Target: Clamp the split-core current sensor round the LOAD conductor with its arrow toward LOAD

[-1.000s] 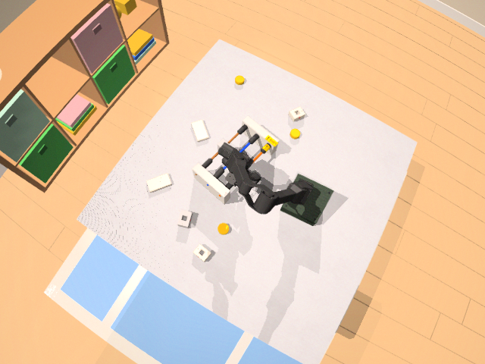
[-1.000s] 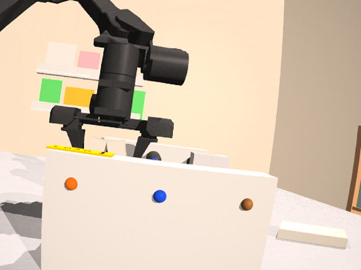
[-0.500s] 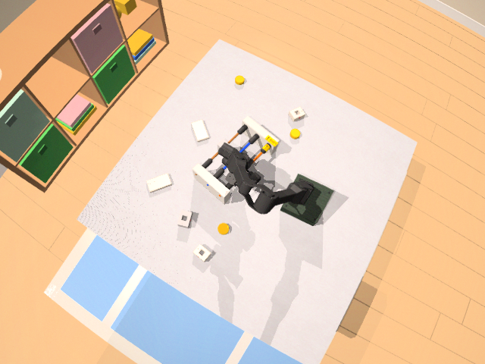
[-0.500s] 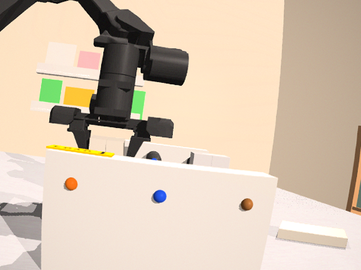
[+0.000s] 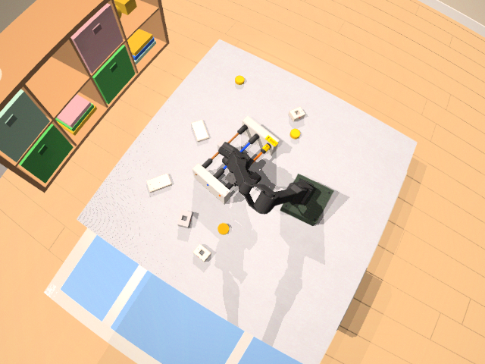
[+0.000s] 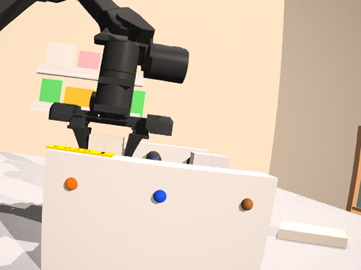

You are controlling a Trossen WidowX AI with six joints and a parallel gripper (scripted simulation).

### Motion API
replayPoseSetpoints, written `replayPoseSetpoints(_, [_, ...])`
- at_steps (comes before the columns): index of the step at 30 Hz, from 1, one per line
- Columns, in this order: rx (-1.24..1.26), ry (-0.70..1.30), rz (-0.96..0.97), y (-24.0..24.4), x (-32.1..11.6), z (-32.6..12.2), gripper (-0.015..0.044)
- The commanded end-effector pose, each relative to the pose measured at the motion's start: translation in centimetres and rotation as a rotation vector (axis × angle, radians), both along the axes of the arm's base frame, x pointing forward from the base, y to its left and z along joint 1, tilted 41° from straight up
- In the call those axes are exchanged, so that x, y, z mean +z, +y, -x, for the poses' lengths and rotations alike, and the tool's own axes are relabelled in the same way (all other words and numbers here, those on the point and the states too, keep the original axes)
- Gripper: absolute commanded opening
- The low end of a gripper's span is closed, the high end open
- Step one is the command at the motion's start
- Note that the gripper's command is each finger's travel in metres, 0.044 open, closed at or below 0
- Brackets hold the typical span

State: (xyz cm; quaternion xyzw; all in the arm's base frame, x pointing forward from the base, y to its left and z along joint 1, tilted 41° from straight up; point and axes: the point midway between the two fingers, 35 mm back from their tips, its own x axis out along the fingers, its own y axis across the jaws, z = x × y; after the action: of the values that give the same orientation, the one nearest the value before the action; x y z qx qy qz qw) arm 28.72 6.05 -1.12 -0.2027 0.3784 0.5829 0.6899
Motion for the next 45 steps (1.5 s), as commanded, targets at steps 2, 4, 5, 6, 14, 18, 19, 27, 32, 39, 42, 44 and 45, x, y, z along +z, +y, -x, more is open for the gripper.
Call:
replayPoseSetpoints(2, [0.0,0.0,0.0,0.0,0.0,0.0,0.0])
replayPoseSetpoints(4, [0.0,0.0,0.0,0.0,0.0,0.0,0.0])
replayPoseSetpoints(5, [0.0,0.0,0.0,0.0,0.0,0.0,0.0])
replayPoseSetpoints(6, [0.0,0.0,0.0,0.0,0.0,0.0,0.0])
replayPoseSetpoints(14, [0.0,0.0,0.0,0.0,0.0,0.0,0.0105])
replayPoseSetpoints(18, [0.0,0.0,0.0,0.0,0.0,0.0,0.021])
replayPoseSetpoints(19, [0.0,0.0,0.0,0.0,0.0,0.0,0.0236])
replayPoseSetpoints(27, [0.0,-0.001,0.0,-0.18,0.1,0.01,0.044])
replayPoseSetpoints(32, [-0.001,0.001,0.0,-0.03,0.02,0.01,0.0309])
replayPoseSetpoints(39, [-0.001,0.001,0.0,-0.03,0.02,0.01,0.0139])
replayPoseSetpoints(42, [-0.001,0.001,0.0,-0.03,0.02,0.01,0.0119])
replayPoseSetpoints(44, [-0.001,0.001,0.0,-0.03,0.02,0.01,0.0105])
replayPoseSetpoints(45, [-0.001,0.001,0.0,-0.03,0.02,0.01,0.0099])
